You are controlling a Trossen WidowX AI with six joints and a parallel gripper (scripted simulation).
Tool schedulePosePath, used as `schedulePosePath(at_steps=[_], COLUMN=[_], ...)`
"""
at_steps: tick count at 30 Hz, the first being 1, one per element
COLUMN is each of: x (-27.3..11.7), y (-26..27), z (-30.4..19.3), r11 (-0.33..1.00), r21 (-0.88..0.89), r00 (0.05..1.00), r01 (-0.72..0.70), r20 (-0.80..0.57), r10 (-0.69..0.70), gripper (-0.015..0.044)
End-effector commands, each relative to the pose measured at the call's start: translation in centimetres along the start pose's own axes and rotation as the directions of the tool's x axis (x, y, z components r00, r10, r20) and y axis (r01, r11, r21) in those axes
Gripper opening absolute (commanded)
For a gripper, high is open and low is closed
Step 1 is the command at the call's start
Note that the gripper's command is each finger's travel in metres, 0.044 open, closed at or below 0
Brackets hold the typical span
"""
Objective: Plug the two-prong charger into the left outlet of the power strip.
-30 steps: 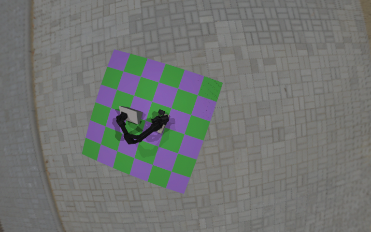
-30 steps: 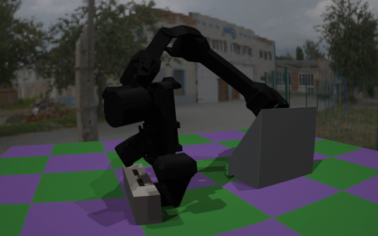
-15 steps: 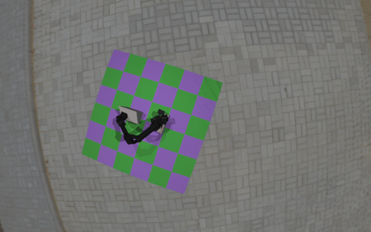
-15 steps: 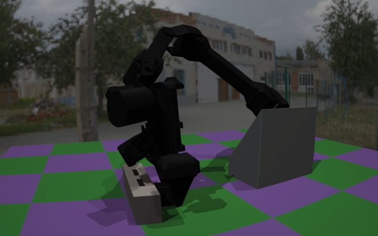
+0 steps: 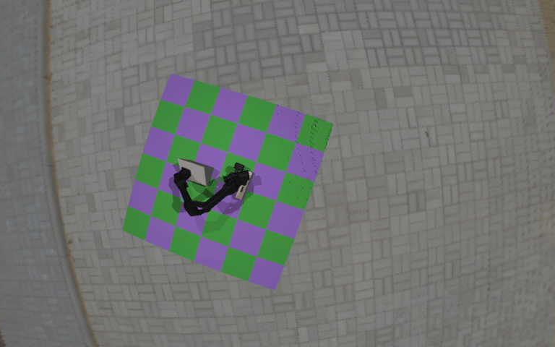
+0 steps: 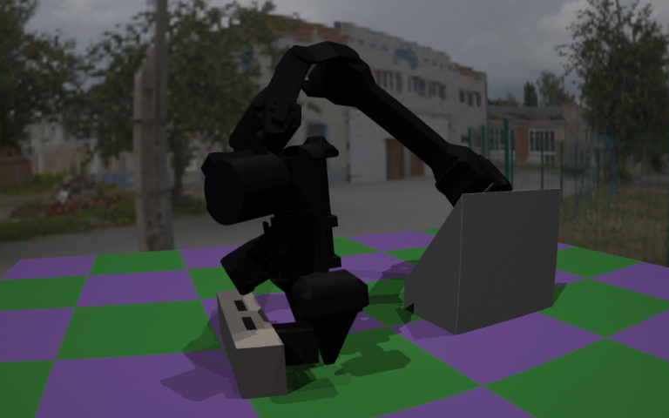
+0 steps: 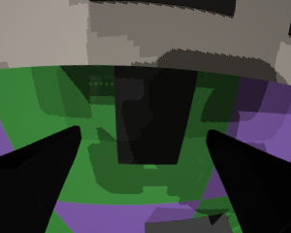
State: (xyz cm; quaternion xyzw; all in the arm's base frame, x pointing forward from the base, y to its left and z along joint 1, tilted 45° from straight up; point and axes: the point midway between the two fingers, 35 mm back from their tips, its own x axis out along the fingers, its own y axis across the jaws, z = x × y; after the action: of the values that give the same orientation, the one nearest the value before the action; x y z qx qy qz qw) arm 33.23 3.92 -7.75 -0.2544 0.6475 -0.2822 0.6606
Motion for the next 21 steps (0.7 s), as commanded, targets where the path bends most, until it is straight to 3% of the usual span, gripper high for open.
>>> schedulePosePath(at_steps=[1, 21], x=[0.0, 0.1], y=[0.1, 0.1], z=[-0.5, -2.7], r11=[1.000, 1.000], r21=[0.003, 0.003], r00=[1.000, 1.000], r01=[-0.003, -0.003], r20=[0.000, -0.001], r10=[0.003, 0.003], gripper=[0.0440, 0.0440])
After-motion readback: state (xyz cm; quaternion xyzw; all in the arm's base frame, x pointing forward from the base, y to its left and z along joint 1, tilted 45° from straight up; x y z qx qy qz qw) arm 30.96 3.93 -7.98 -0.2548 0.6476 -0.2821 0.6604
